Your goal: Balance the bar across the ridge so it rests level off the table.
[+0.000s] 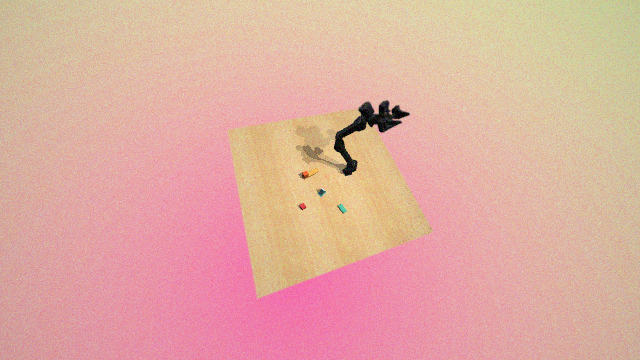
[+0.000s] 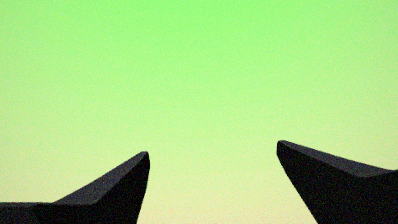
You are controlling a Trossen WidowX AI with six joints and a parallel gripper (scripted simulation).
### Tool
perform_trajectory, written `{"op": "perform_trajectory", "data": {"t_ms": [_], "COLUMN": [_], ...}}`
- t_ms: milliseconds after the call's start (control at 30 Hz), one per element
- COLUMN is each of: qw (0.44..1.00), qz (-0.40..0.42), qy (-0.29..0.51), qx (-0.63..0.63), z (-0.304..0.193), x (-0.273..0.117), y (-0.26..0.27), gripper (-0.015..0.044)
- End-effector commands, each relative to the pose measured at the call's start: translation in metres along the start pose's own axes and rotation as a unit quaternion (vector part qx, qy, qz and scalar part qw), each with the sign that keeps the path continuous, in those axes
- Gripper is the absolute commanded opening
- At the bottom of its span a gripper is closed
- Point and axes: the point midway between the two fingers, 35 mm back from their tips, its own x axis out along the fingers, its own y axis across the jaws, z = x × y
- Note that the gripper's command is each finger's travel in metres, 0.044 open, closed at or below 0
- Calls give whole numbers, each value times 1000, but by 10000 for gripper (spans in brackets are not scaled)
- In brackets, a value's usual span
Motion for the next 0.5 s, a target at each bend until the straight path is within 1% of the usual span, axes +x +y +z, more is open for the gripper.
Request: {"op": "perform_trajectory", "data": {"t_ms": [0, 67, 100, 467], "qw": [1000, 1000, 1000, 996], "qz": [0, -4, -7, -50], "qy": [1, 8, 13, 71], "qx": [0, 2, 3, 23], "z": [-1, -5, -9, -51], "x": [0, 2, 4, 19], "y": [0, 1, 1, -2], "gripper": [374, 321, 315, 315]}}
